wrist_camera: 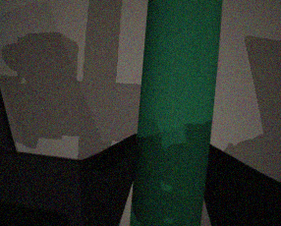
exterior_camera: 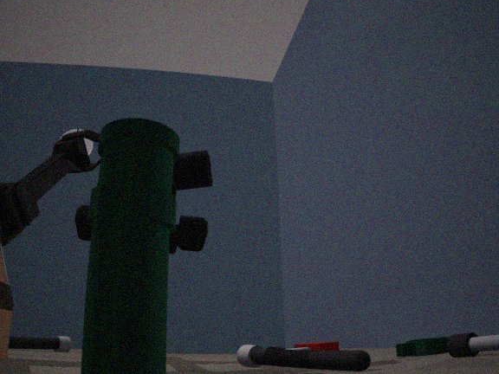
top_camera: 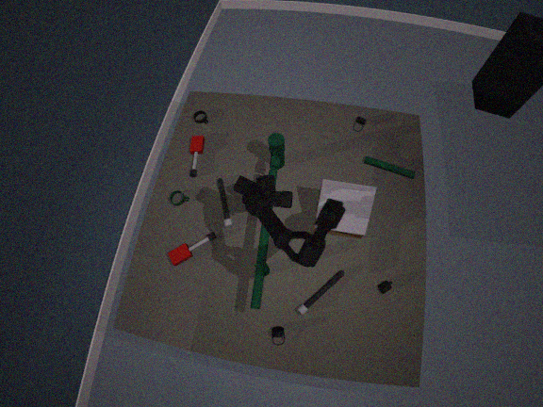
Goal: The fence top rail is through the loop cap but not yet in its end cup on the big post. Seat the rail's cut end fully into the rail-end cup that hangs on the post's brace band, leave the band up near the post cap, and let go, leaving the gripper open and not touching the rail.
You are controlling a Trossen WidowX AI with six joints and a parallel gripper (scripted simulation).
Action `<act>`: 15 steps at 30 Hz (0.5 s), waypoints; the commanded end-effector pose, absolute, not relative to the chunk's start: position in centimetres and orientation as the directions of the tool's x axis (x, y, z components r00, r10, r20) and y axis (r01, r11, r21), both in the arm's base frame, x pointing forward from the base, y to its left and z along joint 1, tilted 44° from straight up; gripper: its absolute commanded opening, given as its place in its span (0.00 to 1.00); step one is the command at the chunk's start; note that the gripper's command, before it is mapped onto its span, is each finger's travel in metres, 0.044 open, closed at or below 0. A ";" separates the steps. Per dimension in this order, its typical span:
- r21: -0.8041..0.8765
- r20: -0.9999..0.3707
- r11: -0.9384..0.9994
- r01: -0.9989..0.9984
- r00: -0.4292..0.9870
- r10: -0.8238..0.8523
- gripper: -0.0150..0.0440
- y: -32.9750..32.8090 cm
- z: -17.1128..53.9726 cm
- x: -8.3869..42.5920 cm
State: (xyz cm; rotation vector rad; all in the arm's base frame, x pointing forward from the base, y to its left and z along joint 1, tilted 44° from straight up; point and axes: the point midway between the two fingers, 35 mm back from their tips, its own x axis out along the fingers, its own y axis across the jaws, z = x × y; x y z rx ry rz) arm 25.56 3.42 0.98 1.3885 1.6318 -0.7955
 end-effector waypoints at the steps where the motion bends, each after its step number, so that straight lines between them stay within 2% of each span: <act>1: 0.052 -0.893 0.180 0.982 -0.035 0.448 0.25 2.8 0.8 25.8; 15: 0.047 -0.890 0.188 0.981 -0.045 0.454 0.25 2.0 -0.4 25.8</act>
